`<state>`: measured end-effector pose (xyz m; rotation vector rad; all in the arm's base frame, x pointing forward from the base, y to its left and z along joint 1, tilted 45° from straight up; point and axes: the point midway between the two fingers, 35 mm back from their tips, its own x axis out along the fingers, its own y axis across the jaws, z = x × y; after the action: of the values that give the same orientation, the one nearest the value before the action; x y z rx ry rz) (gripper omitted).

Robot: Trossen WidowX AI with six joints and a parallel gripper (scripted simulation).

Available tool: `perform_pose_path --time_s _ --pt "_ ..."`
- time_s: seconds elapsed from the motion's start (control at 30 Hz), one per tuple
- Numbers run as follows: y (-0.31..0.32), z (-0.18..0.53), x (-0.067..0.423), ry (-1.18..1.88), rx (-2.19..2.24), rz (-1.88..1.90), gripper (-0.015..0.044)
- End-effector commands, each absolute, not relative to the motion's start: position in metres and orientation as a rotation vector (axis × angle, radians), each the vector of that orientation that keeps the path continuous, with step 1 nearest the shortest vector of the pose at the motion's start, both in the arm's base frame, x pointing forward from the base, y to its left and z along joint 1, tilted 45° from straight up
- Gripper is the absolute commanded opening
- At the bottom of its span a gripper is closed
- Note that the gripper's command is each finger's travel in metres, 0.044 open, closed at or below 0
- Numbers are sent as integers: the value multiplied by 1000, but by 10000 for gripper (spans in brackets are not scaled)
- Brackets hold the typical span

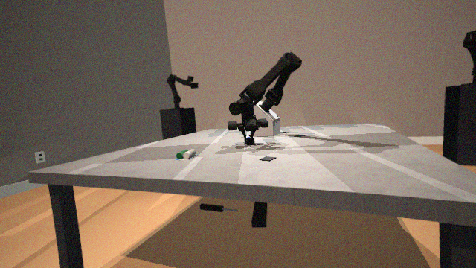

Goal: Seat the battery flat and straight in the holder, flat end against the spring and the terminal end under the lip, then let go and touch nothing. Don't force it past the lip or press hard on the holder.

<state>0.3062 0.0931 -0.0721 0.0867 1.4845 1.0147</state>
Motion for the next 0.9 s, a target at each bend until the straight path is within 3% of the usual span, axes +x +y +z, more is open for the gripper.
perform_pose_path --time_s 0.0,0.87 --pt "94 -69 312 1437 90 1012 81" --pt "98 -70 307 1317 140 994 81"
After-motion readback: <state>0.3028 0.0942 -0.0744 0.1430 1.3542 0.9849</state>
